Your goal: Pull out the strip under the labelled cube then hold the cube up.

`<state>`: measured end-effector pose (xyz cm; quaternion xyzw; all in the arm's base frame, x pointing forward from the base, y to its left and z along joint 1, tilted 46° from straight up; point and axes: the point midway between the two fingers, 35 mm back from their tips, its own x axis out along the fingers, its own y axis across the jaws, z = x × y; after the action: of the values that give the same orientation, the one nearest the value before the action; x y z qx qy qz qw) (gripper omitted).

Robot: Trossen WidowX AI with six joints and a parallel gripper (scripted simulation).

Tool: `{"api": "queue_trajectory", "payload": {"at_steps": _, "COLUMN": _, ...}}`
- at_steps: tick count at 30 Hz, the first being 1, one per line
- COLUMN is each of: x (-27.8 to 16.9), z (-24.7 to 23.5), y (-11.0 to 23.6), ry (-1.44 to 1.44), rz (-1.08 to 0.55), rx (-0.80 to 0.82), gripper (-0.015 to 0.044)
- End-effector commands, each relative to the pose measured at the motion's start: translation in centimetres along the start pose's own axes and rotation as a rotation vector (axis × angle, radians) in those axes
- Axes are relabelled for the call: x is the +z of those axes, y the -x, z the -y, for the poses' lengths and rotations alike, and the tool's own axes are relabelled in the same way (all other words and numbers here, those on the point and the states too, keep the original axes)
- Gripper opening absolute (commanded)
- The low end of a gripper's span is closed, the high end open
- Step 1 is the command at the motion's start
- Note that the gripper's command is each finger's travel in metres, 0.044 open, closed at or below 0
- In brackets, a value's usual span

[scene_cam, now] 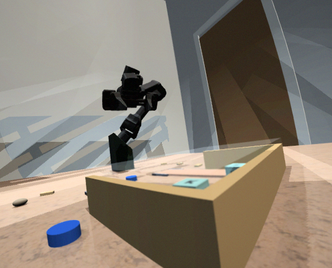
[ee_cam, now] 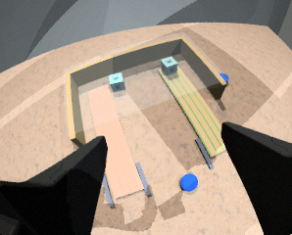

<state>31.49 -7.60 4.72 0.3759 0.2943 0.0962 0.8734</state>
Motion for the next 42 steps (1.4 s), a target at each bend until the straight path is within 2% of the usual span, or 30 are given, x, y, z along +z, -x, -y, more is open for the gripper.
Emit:
{"api": "queue_trajectory", "payload": {"at_steps": 1, "x": 0.6, "z": 1.1, "y": -1.4, "ry": 0.020, "rz": -0.061, "rx": -0.015, "gripper": 0.0295}}
{"api": "queue_trajectory", "payload": {"at_steps": 12, "x": 1.6, "z": 5.9, "y": -8.0, "ry": 0.137, "rz": -0.407, "rx": -0.039, "gripper": 0.0006}}
{"api": "queue_trajectory", "payload": {"at_steps": 27, "x": -2.9, "z": 10.0, "y": -14.0, "ry": 0.290, "rz": -0.909, "rx": 0.138, "gripper": 0.0000}}
{"api": "queue_trajectory", "payload": {"at_steps": 42, "x": -4.3, "z": 10.4, "y": -14.9, "ry": 0.295, "rz": -0.930, "rx": 0.152, "gripper": 0.0000}}
